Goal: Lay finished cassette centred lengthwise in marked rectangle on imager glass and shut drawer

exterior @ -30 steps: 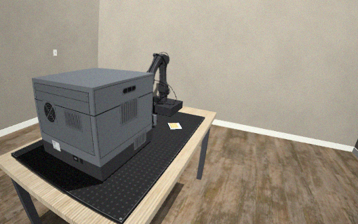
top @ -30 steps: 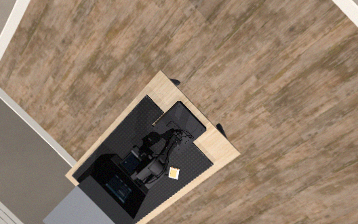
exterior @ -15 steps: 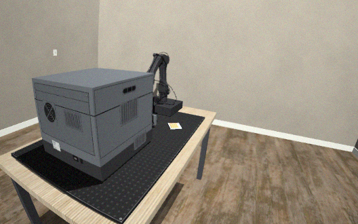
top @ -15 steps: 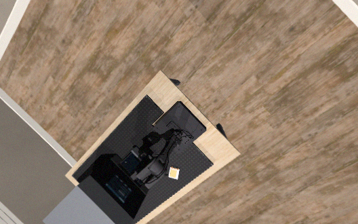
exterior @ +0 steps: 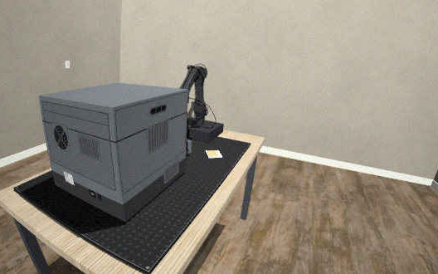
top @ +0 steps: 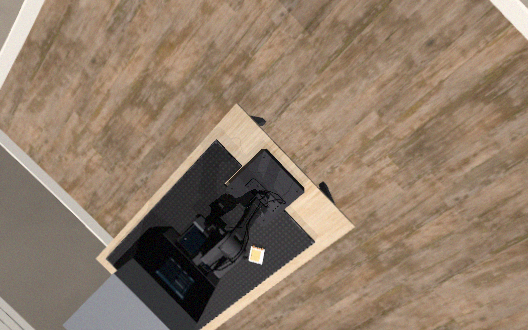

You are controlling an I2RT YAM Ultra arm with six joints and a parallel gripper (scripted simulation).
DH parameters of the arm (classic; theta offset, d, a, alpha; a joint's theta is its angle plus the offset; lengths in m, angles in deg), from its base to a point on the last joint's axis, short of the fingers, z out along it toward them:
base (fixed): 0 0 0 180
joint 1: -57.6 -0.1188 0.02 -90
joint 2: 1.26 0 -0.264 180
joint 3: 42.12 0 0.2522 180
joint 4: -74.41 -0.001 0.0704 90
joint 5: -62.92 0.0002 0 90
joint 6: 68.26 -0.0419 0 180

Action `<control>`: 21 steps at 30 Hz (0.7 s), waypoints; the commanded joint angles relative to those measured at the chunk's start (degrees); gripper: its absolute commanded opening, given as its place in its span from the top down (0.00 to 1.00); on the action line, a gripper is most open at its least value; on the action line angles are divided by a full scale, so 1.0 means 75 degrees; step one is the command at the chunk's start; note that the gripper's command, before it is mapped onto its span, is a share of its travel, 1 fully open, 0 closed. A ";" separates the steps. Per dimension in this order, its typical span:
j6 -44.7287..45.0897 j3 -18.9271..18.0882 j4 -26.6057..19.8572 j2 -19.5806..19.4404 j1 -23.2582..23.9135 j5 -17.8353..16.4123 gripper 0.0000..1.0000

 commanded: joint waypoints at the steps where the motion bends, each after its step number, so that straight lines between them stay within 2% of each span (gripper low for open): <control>1: -0.0038 0.0148 -0.0309 0.0236 -0.0004 -0.0107 1.00; 8: -0.0014 0.0329 -0.0262 0.0368 0.0028 -0.0110 1.00; 21: -0.0015 0.0332 -0.0261 0.0374 0.0028 -0.0109 1.00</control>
